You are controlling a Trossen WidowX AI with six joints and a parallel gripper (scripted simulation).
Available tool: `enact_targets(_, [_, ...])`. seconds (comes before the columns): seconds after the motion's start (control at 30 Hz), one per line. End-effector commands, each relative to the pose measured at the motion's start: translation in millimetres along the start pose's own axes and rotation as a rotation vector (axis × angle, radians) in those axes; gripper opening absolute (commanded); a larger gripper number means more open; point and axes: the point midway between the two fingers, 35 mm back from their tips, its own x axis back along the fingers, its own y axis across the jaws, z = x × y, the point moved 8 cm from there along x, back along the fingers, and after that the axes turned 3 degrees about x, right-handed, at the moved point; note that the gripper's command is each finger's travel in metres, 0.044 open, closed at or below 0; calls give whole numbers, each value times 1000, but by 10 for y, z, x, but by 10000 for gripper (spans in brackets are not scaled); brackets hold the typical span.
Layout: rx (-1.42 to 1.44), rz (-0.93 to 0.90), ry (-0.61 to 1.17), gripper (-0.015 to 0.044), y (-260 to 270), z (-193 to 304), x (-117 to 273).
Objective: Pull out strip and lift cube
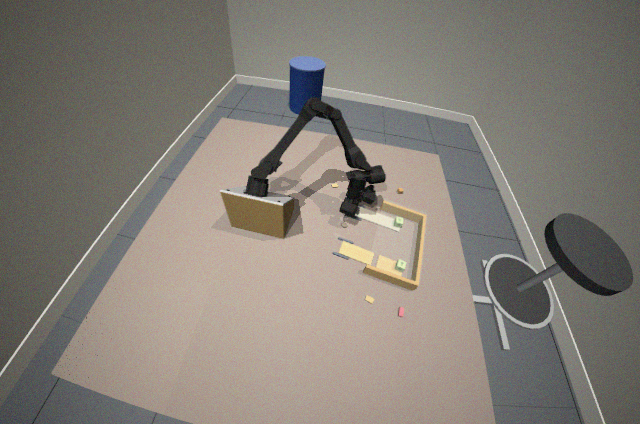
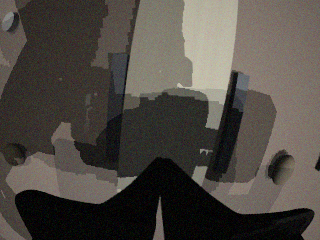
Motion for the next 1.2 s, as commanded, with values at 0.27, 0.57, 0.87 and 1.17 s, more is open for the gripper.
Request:
enact_targets(0.27, [-1, 4, 27, 0, 13, 238, -71])
enact_targets(0.57, [-1, 4, 27, 0, 16, 362, -68])
enact_targets(0.87, [-2, 4, 28, 0, 19, 498, -66])
enact_targets(1.17, [-2, 4, 28, 0, 23, 631, -63])
